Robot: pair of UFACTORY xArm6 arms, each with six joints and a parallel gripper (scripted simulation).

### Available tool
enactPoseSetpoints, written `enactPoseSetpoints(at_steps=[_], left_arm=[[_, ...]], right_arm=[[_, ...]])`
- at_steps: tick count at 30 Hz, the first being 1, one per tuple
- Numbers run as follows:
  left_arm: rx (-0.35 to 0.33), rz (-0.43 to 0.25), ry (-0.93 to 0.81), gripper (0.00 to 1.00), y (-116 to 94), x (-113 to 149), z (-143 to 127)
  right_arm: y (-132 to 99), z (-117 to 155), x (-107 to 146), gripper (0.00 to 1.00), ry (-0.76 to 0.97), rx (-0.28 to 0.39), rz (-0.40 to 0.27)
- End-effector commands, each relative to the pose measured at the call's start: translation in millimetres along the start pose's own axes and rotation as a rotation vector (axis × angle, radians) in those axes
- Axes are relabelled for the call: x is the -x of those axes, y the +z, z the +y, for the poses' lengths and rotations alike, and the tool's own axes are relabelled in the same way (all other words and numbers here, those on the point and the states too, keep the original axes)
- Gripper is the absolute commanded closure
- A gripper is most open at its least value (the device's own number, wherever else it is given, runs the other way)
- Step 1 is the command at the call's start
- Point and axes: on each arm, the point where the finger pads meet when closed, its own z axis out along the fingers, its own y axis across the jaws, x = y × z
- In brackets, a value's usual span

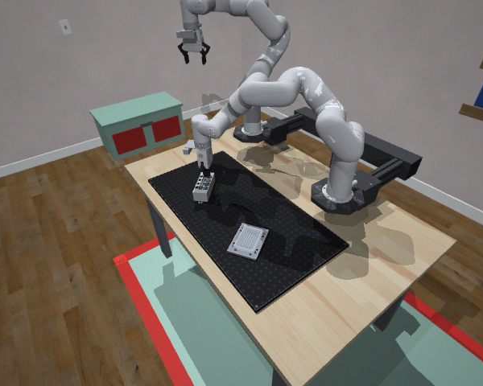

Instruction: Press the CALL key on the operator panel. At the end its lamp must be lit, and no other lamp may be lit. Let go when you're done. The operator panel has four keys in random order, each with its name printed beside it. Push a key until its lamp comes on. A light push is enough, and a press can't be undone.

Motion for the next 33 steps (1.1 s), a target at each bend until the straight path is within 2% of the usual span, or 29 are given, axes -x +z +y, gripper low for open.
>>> enactPoseSetpoints(at_steps=[1, 17, 33], left_arm=[[0.001, 0.006, 0.0, 1.0, -3, -2, 6], [0.001, 0.006, 0.0, 1.0, -3, -2, 29], [0.001, 0.006, 0.0, 1.0, -3, -2, 29]], right_arm=[[-1, 0, 0, 0.0, 0.0, 0.003, 0.0], [-1, 0, 0, 0.0, 0.0, 0.003, 0.0], [-1, 0, 0, 0.0, 0.0, 0.003, 0.0]])
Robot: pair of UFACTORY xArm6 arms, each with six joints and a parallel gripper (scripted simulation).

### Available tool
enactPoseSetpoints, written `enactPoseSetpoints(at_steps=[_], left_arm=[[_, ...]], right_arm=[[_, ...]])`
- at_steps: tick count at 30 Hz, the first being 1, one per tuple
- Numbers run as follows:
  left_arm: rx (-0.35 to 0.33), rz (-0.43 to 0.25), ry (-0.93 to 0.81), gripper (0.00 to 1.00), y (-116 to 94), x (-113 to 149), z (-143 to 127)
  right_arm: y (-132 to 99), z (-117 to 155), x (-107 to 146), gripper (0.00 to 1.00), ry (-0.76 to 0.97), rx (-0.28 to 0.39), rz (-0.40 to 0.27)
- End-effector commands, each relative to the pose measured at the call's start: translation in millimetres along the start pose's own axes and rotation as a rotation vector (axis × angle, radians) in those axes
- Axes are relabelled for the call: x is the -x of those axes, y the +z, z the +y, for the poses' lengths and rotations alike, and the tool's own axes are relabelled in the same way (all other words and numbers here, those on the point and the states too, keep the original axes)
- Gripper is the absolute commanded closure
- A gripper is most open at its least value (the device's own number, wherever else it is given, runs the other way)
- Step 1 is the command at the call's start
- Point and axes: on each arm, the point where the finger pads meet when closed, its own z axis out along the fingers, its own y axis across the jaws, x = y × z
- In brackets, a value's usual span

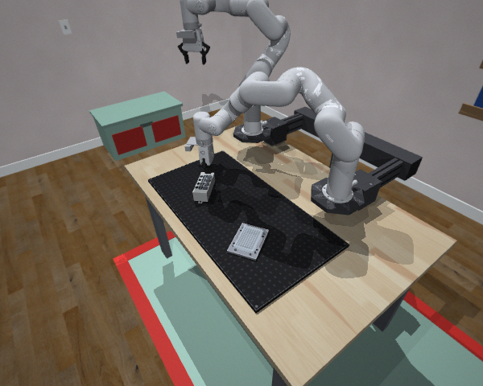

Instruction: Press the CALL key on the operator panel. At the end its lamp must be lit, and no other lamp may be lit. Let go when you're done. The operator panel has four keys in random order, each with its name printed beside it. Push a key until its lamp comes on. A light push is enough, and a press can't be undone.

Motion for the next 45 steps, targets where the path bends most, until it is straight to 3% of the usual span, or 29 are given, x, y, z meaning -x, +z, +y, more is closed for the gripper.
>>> enactPoseSetpoints(at_steps=[1, 37, 45], left_arm=[[0.001, 0.006, 0.0, 1.0, -3, -2, 1], [0.001, 0.006, 0.0, 1.0, -3, -2, 1], [0.001, 0.006, 0.0, 1.0, -30, 1, 12]], right_arm=[[-1, 0, 0, 0.0, 0.0, 0.003, 0.0], [-1, 0, 0, 0.0, 0.0, 0.003, 0.0], [-1, 0, 0, 0.0, 0.0, 0.003, 0.0]])
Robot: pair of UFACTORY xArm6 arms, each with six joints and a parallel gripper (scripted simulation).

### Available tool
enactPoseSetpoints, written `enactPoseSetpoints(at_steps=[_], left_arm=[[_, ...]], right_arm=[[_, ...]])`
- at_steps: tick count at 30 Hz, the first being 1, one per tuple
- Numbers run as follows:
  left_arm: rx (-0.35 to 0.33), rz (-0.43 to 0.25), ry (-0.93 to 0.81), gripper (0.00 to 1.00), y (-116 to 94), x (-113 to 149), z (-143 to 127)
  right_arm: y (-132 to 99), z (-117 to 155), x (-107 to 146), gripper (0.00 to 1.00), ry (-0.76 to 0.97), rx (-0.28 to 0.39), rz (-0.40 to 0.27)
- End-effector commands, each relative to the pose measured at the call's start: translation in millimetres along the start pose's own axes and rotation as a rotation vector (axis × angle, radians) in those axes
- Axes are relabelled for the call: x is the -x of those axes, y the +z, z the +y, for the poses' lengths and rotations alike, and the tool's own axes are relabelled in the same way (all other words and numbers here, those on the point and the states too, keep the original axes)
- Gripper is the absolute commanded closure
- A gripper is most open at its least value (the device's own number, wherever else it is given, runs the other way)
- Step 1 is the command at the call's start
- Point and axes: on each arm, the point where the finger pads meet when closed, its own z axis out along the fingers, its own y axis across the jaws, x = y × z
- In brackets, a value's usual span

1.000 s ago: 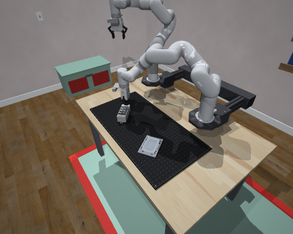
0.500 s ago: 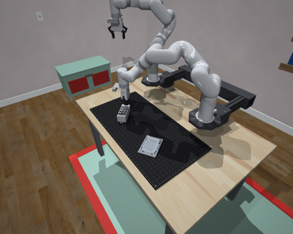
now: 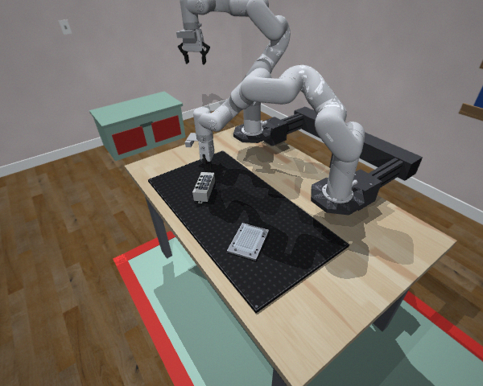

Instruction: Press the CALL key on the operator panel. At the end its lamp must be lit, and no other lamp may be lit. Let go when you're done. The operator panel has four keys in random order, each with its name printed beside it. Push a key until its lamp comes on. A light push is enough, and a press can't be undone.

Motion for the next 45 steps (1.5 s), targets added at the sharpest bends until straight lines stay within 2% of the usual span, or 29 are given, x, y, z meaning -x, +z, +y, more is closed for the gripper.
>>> enactPoseSetpoints(at_steps=[1, 14, 35, 45], left_arm=[[0.001, 0.005, 0.0, 1.0, -16, 0, 6], [0.001, 0.005, 0.0, 1.0, -13, 0, 6], [0.001, 0.005, 0.0, 1.0, 19, 0, 6], [0.001, 0.005, 0.0, 1.0, 19, 0, 6]], right_arm=[[-1, 0, 0, 0.0, 0.0, 0.003, 0.0], [-1, 0, 0, 0.0, 0.0, 0.003, 0.0], [-1, 0, 0, 0.0, 0.0, 0.003, 0.0], [-1, 0, 0, 0.0, 0.0, 0.003, 0.0]])
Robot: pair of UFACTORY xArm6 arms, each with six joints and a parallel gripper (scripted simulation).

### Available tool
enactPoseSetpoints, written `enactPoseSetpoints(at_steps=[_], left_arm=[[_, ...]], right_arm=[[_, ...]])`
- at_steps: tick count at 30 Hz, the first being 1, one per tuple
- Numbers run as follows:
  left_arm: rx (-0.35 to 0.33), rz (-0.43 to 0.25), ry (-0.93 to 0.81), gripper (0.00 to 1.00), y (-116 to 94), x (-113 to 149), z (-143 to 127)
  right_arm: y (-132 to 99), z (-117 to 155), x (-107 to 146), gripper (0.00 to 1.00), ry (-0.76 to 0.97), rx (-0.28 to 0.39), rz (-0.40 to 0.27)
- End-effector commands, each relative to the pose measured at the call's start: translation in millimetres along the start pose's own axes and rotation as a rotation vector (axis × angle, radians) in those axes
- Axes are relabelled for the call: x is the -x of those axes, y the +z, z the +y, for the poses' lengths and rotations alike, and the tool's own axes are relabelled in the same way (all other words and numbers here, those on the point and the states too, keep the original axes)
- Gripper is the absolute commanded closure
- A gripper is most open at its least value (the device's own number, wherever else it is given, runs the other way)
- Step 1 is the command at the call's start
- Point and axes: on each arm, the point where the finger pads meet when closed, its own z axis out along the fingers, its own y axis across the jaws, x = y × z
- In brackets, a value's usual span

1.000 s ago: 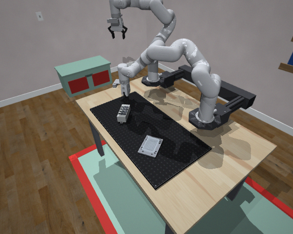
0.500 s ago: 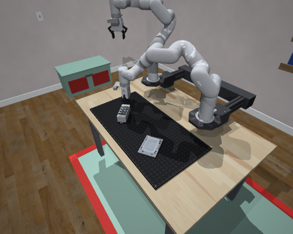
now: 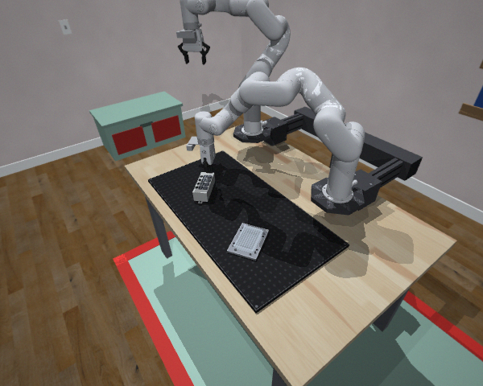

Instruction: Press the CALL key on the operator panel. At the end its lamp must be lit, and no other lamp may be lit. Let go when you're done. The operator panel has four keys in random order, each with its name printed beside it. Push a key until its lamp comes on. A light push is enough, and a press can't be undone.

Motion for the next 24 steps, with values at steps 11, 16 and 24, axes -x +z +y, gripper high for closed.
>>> enactPoseSetpoints(at_steps=[11, 16, 24], left_arm=[[0.001, 0.005, 0.0, 1.0, 3, -2, 0], [0.001, 0.005, 0.0, 1.0, 6, -2, 0], [0.001, 0.005, 0.0, 1.0, 10, -2, 0]], right_arm=[[-1, 0, 0, 0.0, 0.0, 0.003, 0.0], [-1, 0, 0, 0.0, 0.0, 0.003, 0.0], [-1, 0, 0, 0.0, 0.0, 0.003, 0.0]])
